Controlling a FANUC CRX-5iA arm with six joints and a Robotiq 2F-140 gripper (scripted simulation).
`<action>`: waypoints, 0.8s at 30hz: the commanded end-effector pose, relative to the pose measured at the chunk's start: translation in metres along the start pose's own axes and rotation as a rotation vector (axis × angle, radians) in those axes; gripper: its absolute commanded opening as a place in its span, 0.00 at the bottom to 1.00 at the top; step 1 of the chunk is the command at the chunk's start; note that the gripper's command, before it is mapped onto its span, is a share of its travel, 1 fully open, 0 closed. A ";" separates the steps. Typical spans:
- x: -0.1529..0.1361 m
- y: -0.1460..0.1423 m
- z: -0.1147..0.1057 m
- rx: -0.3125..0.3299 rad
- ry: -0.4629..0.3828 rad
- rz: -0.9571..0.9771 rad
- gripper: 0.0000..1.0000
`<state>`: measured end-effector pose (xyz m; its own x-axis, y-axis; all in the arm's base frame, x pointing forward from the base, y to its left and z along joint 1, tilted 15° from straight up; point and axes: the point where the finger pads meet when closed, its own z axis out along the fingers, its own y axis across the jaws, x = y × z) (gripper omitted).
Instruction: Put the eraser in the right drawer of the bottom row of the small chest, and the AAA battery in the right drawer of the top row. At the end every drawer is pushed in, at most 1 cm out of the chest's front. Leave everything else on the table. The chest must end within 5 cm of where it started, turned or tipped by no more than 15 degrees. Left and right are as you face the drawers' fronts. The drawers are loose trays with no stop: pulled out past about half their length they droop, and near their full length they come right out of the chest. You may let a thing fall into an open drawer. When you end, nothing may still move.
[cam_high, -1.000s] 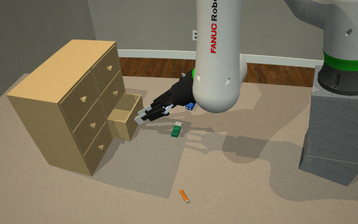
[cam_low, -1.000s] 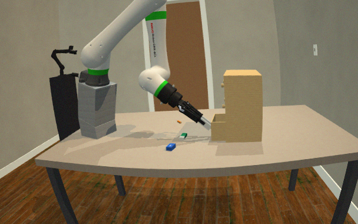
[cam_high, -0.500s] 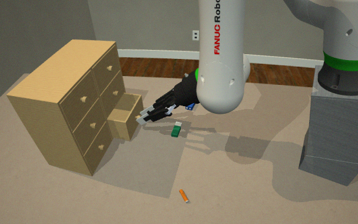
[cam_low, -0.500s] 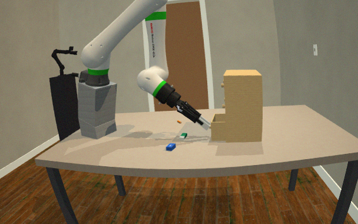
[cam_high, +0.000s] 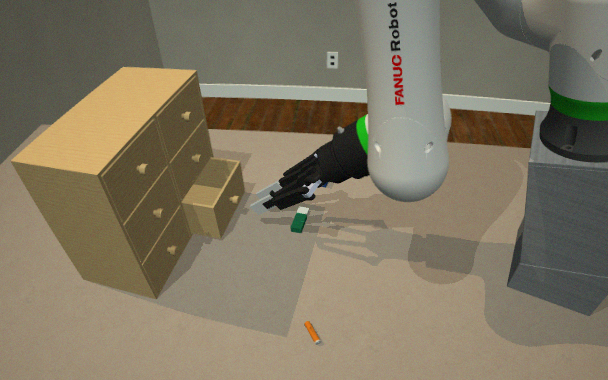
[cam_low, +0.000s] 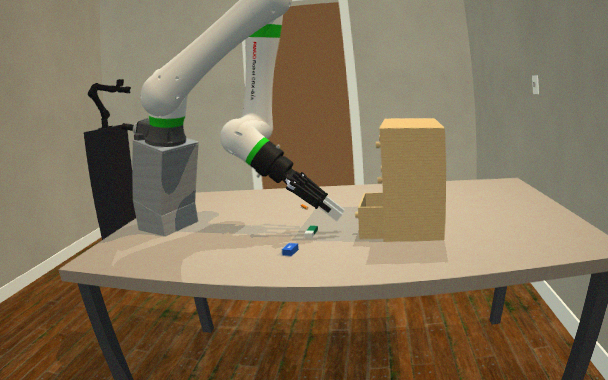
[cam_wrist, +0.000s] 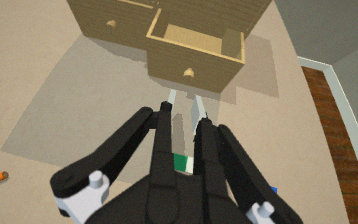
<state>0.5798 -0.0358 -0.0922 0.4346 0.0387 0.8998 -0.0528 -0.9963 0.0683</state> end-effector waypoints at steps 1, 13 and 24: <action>0.002 0.000 -0.006 0.000 0.000 0.000 0.20; 0.031 0.000 -0.081 0.000 0.000 0.000 0.20; 0.036 -0.007 -0.096 0.020 -0.014 0.012 0.20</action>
<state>0.5097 -0.0264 -0.0190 0.4333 0.0363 0.9005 -0.0489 -0.9968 0.0637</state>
